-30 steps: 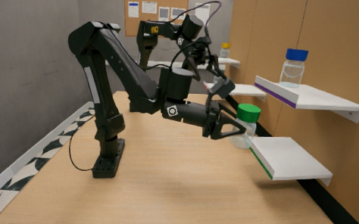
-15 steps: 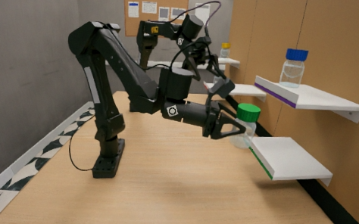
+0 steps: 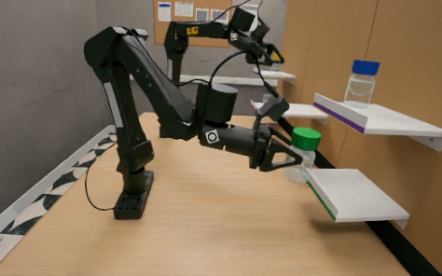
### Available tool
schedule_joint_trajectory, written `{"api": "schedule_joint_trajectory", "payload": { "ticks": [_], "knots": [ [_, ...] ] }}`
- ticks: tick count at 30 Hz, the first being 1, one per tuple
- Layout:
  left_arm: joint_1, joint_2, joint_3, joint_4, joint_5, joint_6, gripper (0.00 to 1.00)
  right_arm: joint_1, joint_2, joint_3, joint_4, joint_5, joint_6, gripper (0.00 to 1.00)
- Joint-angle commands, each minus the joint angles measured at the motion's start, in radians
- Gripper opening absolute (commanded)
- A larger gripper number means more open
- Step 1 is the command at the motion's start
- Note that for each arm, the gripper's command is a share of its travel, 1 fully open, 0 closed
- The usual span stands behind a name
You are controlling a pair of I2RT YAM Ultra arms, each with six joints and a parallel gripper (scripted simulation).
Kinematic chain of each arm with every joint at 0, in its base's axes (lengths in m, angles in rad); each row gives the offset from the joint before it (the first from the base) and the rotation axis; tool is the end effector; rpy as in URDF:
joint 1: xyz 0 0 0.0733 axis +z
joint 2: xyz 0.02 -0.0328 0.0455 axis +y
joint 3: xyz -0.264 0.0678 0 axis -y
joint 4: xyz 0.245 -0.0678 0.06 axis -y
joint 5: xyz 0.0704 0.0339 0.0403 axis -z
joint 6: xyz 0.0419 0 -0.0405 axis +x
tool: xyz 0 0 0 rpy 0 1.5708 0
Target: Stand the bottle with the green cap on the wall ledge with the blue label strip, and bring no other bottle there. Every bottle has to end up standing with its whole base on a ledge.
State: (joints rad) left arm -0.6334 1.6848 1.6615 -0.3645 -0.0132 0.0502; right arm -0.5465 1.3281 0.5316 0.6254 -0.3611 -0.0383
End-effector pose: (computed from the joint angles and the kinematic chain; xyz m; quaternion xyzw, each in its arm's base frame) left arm 0.3236 -0.2356 0.3927 0.2748 0.7833 -0.1551 0.5356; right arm 0.2464 -0.1313 0.2230 0.0772 0.7574 -0.0511 0.6463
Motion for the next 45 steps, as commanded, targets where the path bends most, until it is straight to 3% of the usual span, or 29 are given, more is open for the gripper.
{"api": "schedule_joint_trajectory", "payload": {
  "ticks": [1, 12, 22, 31, 41, 45],
  "knots": [
    [0.111, -0.140, -0.106, 0.107, -0.006, -0.021, 1.00, -0.003, -0.035, 0.003, 0.036, -0.003, -0.002, 0.51],
    [0.513, -0.536, -0.499, 0.322, 0.003, -0.047, 1.00, -0.003, -0.035, 0.003, 0.036, -0.003, -0.002, 0.51],
    [0.636, -0.647, -0.620, 0.367, 0.019, -0.056, 1.00, -0.003, -0.035, 0.003, 0.036, -0.003, -0.002, 0.51],
    [0.637, -0.649, -0.613, 0.367, 0.021, -0.054, 1.00, 0.030, -0.017, -0.017, -0.060, 0.057, 0.000, 0.51],
    [0.637, -0.649, -0.613, 0.367, 0.017, -0.054, 1.00, 0.420, -0.126, 0.000, -0.214, 0.363, 0.071, 0.51],
    [0.637, -0.649, -0.613, 0.367, 0.017, -0.054, 1.00, 0.610, -0.080, 0.084, -0.272, 0.509, 0.106, 0.51]
  ]
}}
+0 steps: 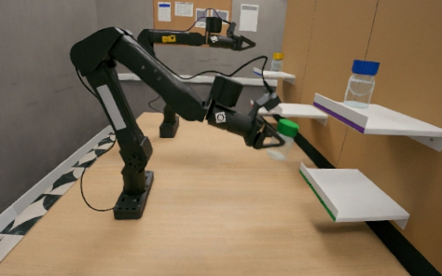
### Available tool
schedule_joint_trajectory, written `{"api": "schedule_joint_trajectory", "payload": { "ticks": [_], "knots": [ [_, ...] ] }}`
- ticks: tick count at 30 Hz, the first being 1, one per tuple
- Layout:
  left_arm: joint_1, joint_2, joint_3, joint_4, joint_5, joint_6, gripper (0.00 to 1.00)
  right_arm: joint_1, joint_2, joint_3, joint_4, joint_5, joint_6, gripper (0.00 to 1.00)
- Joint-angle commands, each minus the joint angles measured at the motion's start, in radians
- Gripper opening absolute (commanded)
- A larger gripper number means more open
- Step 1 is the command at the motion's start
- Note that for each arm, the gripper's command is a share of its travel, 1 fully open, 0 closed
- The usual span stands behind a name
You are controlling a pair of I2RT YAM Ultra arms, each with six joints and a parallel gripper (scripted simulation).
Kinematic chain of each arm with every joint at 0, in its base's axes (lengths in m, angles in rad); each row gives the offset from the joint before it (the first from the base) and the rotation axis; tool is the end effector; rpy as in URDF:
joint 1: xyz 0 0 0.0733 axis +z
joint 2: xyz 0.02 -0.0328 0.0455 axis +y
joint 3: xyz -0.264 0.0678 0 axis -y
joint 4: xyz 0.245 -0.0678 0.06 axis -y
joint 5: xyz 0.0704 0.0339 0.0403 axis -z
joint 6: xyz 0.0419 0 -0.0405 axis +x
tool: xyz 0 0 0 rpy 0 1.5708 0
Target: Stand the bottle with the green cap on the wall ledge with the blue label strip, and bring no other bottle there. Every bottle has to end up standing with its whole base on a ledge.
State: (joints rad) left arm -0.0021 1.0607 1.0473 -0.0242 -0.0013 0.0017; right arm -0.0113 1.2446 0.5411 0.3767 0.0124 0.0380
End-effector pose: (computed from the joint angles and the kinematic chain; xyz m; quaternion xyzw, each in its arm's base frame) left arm 0.2491 0.0006 0.4015 0.0009 0.7203 0.0003 0.6937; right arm 0.2673 -0.0024 0.2199 0.0236 0.8124 0.0027 0.5827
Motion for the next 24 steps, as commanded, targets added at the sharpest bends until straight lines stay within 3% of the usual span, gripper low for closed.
{"api": "schedule_joint_trajectory", "payload": {
  "ticks": [1, 3, 18, 20, 24],
  "knots": [
    [0.006, -0.025, 0.002, 0.027, 0.005, -0.006, 1.00, 0.111, 0.019, 0.106, -0.037, 0.172, 0.041, 0.51],
    [0.006, -0.025, 0.002, 0.027, 0.005, -0.006, 1.00, 0.111, 0.019, 0.106, -0.037, 0.172, 0.041, 0.51],
    [0.006, -0.025, 0.002, 0.027, 0.005, -0.006, 1.00, 0.561, 0.307, 0.637, -0.218, 0.747, 0.189, 0.51],
    [0.006, -0.025, 0.002, 0.027, 0.005, -0.006, 1.00, 0.561, 0.307, 0.637, -0.218, 0.747, 0.189, 0.51],
    [0.006, -0.025, 0.002, 0.027, 0.005, -0.006, 1.00, 0.648, 0.368, 0.735, -0.265, 0.847, 0.204, 0.51]
  ]
}}
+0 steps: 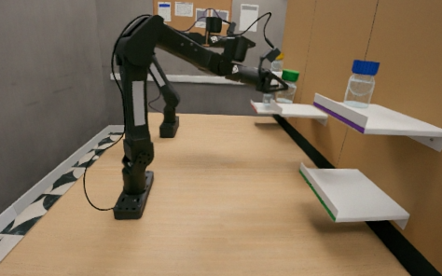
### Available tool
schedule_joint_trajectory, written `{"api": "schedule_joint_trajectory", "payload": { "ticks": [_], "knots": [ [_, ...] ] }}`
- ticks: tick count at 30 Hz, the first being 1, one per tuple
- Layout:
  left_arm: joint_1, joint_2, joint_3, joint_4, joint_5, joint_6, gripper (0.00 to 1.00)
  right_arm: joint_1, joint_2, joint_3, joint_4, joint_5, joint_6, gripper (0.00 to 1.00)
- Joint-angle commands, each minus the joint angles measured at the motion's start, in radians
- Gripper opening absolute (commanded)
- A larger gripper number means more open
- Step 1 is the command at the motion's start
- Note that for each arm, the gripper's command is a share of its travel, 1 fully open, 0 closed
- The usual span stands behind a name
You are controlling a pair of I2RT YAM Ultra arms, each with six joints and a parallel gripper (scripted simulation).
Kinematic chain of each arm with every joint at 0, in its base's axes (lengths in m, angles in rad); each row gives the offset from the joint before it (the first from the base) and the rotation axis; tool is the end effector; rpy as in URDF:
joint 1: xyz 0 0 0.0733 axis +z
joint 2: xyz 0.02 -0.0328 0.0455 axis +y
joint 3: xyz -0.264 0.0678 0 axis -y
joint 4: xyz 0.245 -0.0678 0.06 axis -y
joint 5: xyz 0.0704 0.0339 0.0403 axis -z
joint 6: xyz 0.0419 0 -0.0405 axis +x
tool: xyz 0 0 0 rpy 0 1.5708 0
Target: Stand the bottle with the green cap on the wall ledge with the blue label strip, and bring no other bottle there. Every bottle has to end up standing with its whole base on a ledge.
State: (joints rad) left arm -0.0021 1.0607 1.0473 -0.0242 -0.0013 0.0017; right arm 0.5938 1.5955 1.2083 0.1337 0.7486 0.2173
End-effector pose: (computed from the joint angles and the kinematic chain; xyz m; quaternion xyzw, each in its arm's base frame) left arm 0.2491 0.0006 0.4015 0.0009 0.7203 0.0003 0.6937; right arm 0.3252 0.1865 0.3202 0.0821 0.7649 -0.0409 0.6375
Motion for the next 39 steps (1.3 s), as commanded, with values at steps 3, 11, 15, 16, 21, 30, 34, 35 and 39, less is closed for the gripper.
{"api": "schedule_joint_trajectory", "payload": {
  "ticks": [3, 11, 15, 16, 21, 30, 34, 35, 39],
  "knots": [
    [0.006, -0.025, 0.002, 0.027, 0.005, -0.006, 1.00, 0.106, 0.051, 0.107, -0.042, 0.161, 0.030, 0.51],
    [0.006, -0.025, 0.002, 0.027, 0.005, -0.006, 1.00, 0.215, 0.112, 0.174, -0.081, 0.235, 0.045, 0.51],
    [0.006, -0.025, 0.002, 0.027, 0.005, -0.006, 1.00, 0.220, 0.108, 0.181, -0.075, 0.228, 0.050, 0.51],
    [0.006, -0.025, 0.002, 0.027, 0.005, -0.006, 1.00, 0.222, 0.108, 0.182, -0.076, 0.227, 0.050, 0.51],
    [0.006, -0.025, 0.002, 0.027, 0.005, -0.006, 1.00, 0.208, 0.076, 0.133, 0.023, 0.104, -0.037, 0.51],
    [0.006, -0.025, 0.002, 0.027, 0.005, -0.006, 1.00, 0.146, -0.021, -0.019, 0.140, -0.153, -0.141, 0.51],
    [0.006, -0.025, 0.002, 0.027, 0.005, -0.006, 1.00, 0.099, -0.058, -0.085, 0.184, -0.270, -0.172, 0.51],
    [0.006, -0.025, 0.002, 0.027, 0.005, -0.006, 1.00, 0.092, -0.062, -0.093, 0.189, -0.285, -0.175, 0.51],
    [0.006, -0.025, 0.002, 0.027, 0.005, -0.006, 1.00, 0.070, -0.071, -0.114, 0.187, -0.299, -0.170, 0.51]
  ]
}}
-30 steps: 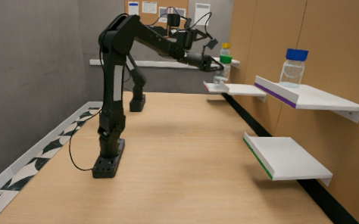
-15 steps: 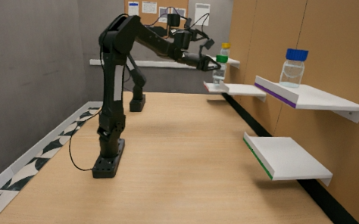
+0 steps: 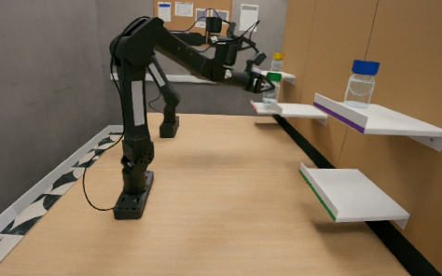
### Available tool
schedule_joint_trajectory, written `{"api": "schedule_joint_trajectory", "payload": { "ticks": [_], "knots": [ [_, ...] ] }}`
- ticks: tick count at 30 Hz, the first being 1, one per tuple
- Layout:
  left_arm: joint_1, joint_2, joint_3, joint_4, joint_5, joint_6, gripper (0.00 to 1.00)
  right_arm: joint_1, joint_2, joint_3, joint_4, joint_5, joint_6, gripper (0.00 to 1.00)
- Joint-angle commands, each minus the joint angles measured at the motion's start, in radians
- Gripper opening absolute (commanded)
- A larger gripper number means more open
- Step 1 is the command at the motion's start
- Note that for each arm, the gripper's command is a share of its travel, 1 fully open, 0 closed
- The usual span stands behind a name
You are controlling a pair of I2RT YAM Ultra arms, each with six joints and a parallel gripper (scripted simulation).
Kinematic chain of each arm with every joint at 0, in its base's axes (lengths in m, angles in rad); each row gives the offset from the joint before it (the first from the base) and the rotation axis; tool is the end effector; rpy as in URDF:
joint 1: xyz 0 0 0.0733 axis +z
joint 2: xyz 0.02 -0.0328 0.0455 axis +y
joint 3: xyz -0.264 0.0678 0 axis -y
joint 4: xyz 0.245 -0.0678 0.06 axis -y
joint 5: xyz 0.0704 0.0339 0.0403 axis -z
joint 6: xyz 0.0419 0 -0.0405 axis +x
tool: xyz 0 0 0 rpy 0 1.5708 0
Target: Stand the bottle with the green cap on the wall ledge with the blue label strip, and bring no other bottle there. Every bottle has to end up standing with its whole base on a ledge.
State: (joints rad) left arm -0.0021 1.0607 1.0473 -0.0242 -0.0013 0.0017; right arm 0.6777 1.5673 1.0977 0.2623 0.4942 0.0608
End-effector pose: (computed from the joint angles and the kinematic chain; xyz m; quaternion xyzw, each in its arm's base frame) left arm 0.2491 0.0006 0.4015 0.0009 0.7203 0.0003 0.6937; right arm 0.2997 0.2171 0.3032 -0.0817 0.7641 0.0434 0.6384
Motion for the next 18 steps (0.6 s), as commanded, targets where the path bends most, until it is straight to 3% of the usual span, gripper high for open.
{"api": "schedule_joint_trajectory", "payload": {
  "ticks": [1, 18],
  "knots": [
    [0.006, -0.025, 0.002, 0.027, 0.005, -0.006, 1.00, -0.015, -0.045, 0.005, 0.059, -0.043, -0.013, 0.51],
    [0.006, -0.025, 0.002, 0.027, 0.005, -0.006, 1.00, -0.010, -0.050, 0.021, 0.050, -0.045, -0.018, 0.51]
  ]
}}
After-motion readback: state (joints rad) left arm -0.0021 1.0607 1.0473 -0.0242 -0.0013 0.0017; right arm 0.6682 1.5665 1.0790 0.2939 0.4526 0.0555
